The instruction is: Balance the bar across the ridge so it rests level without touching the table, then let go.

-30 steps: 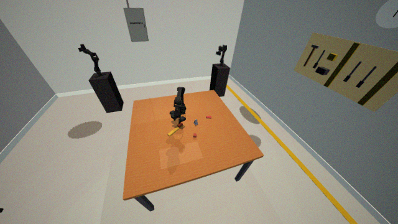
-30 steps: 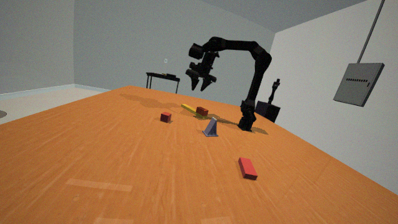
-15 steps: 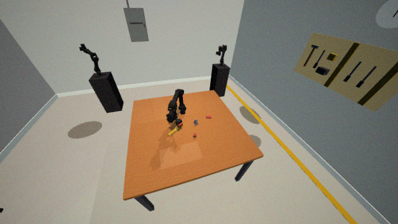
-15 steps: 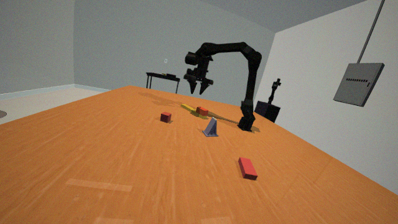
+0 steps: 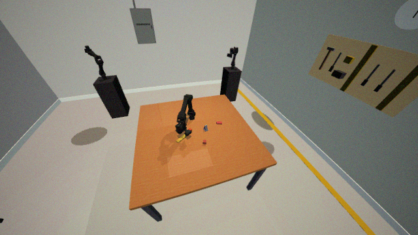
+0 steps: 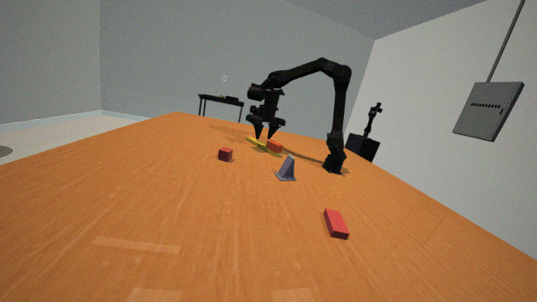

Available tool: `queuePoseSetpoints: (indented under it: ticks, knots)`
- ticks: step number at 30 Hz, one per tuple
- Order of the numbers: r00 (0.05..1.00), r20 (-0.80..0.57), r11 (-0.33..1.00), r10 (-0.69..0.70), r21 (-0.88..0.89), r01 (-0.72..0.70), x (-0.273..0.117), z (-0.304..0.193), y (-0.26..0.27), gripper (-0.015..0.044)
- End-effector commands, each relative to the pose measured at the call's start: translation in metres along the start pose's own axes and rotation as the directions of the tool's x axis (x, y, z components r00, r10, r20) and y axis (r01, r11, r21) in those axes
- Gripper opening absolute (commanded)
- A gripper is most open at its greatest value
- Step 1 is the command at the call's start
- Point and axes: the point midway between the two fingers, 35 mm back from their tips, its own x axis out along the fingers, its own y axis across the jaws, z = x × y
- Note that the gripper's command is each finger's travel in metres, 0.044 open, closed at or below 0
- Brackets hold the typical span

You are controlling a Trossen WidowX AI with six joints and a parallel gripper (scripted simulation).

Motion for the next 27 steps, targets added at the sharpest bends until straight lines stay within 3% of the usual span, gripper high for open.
queuePoseSetpoints:
  ticks: [1,27]
  knots:
    - [1.0,0.002,1.0,0.005,-0.005,-0.005,0.007,0.0,0.001,0.0315]
    - [1.0,0.002,1.0,0.005,-0.005,-0.005,0.033,0.0,0.001,0.0315]
